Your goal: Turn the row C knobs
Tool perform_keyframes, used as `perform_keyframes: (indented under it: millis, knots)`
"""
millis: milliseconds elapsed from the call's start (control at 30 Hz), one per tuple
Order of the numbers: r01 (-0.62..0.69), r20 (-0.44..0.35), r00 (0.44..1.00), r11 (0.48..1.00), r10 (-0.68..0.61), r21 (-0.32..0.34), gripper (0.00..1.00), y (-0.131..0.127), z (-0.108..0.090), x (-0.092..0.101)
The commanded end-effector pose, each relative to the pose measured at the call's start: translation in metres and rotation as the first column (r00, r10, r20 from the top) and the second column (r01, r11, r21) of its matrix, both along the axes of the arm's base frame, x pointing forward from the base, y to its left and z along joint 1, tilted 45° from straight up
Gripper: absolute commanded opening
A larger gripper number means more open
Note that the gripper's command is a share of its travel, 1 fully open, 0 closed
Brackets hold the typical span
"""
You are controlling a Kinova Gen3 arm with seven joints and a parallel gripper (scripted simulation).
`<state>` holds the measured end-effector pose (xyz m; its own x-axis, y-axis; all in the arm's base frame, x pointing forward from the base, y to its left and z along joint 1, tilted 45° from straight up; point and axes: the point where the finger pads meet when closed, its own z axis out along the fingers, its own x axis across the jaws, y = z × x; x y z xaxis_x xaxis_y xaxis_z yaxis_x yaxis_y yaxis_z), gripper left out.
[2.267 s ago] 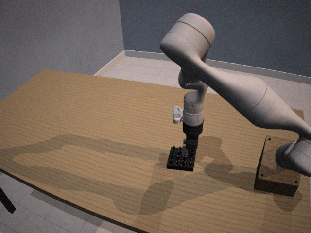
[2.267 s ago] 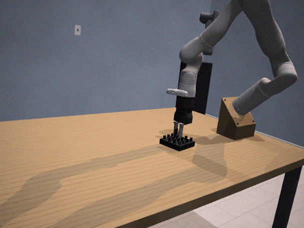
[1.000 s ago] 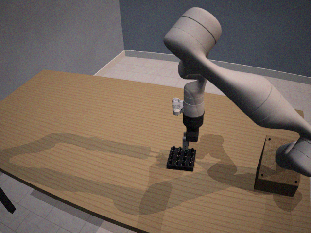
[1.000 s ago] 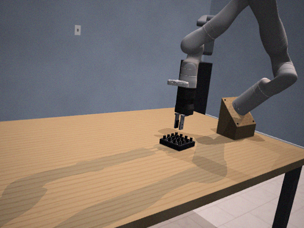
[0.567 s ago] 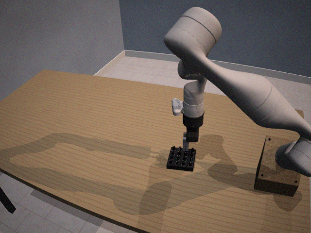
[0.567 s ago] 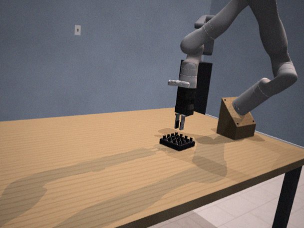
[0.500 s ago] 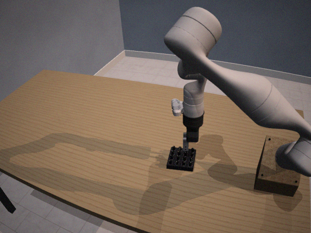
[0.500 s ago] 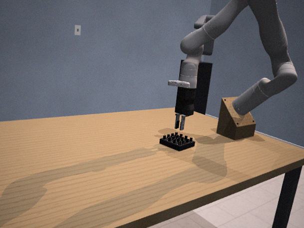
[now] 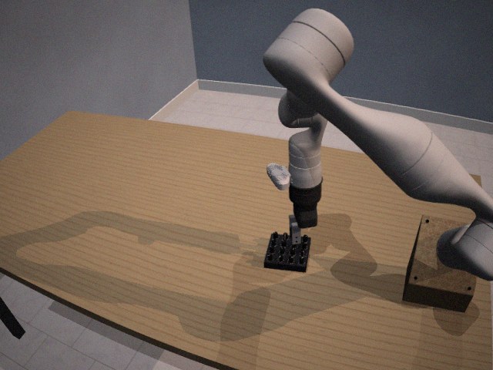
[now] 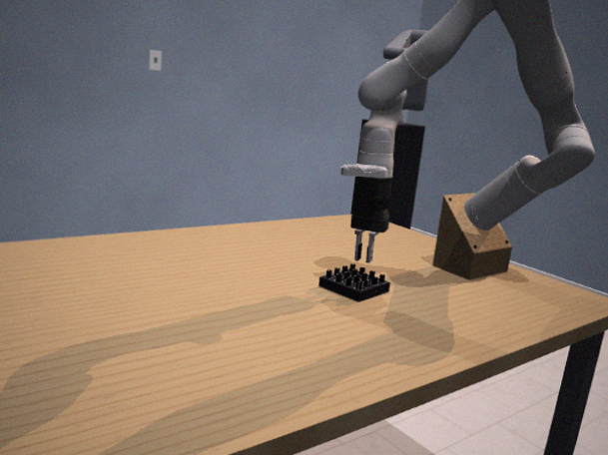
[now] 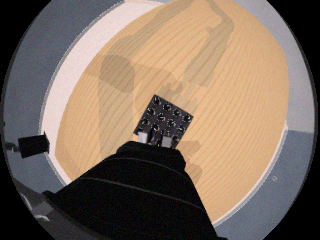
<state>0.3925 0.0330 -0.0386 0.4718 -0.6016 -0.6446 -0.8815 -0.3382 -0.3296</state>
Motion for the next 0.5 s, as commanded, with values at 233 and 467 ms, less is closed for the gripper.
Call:
perform_keyframes:
  millis: [233,467]
  knots:
    - [-0.217,0.205,0.956,0.976,0.212,0.002,0.46,0.007,0.005,-0.003]
    - [-0.359,0.341,0.874,0.933,0.345,-0.024,0.46,0.011,0.008,-0.006]
